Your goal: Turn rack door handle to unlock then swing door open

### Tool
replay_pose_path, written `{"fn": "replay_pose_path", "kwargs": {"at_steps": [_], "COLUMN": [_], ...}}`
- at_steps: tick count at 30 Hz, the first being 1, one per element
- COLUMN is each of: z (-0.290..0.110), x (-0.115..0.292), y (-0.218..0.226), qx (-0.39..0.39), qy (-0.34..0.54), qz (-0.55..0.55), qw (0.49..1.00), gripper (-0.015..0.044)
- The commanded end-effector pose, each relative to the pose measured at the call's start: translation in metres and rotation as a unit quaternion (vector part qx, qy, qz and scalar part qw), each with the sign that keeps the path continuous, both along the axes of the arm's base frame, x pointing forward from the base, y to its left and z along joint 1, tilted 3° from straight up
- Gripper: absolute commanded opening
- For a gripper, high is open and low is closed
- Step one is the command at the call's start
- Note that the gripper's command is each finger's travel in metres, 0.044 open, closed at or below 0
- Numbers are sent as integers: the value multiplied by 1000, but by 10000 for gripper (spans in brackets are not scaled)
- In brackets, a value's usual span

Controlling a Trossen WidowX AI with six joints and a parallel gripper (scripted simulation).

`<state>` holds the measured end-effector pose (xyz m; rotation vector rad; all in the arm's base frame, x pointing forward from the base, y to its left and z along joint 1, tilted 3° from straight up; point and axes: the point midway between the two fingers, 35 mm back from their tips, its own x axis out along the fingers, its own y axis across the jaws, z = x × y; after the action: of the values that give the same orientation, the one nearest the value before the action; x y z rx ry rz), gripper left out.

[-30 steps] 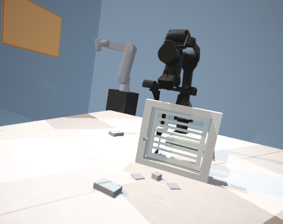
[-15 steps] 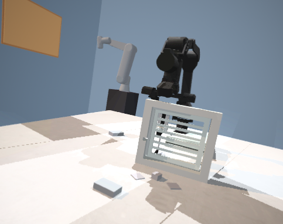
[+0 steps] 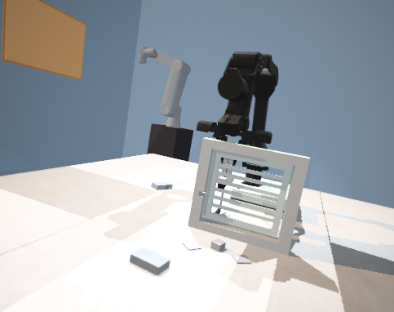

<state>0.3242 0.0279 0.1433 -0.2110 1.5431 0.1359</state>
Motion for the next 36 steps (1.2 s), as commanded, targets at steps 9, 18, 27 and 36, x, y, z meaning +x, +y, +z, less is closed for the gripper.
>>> {"fn": "replay_pose_path", "kwargs": {"at_steps": [9,18,27,36], "z": [0,0,0,0], "x": [0,0,0,0], "y": [0,0,0,0], "qx": [0,6,12,17], "qy": [-2,-12,-21,-29], "qz": [-14,-229,-437,-624], "qw": [1000,973,899,781], "gripper": [25,25,25,25]}}
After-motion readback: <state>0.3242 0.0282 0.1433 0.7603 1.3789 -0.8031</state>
